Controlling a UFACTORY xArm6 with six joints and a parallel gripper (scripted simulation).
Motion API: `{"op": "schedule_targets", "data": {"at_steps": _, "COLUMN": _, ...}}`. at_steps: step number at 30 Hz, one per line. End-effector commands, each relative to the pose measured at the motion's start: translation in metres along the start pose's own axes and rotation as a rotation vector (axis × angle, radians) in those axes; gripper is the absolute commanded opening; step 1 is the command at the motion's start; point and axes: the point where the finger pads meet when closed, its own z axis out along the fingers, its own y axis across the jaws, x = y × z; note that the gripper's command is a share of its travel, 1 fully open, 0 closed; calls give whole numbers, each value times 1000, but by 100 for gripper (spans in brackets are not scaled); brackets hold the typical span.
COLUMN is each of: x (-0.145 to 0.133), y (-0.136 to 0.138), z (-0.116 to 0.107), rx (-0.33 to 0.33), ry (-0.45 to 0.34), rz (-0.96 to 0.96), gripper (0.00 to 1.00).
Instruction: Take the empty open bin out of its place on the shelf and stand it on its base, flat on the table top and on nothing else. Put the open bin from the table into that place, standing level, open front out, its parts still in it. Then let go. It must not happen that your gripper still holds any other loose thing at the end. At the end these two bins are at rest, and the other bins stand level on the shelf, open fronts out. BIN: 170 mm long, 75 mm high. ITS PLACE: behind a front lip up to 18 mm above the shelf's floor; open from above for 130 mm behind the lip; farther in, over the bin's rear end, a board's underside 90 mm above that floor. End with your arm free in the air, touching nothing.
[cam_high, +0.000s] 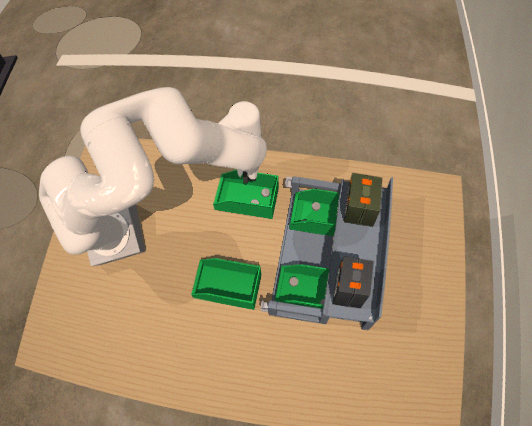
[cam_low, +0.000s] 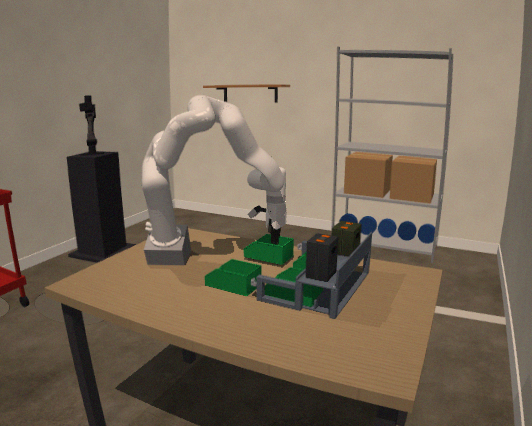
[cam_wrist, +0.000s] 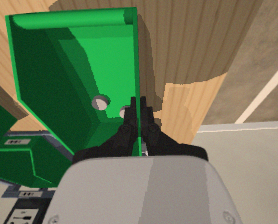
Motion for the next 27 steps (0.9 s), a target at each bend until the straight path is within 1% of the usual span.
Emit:
{"op": "schedule_targets", "data": {"at_steps": 1, "x": -1, "y": 1, "z": -12, "rx": -2, "ry": -2, "rz": 0, "gripper": 0}}
{"op": "schedule_targets", "data": {"at_steps": 4, "x": -1, "y": 1, "z": -14, "rx": -2, "ry": -2, "rz": 0, "gripper": 0}}
{"op": "schedule_targets", "data": {"at_steps": 19, "x": -1, "y": 0, "z": -14, "rx": -2, "ry": -2, "rz": 0, "gripper": 0}}
{"op": "schedule_targets", "data": {"at_steps": 23, "x": 0, "y": -12, "z": -14, "rx": -2, "ry": -2, "rz": 1, "gripper": 0}}
{"op": "schedule_targets", "data": {"at_steps": 27, "x": 2, "y": -36, "z": -13, "rx": -2, "ry": -2, "rz": 1, "gripper": 0}}
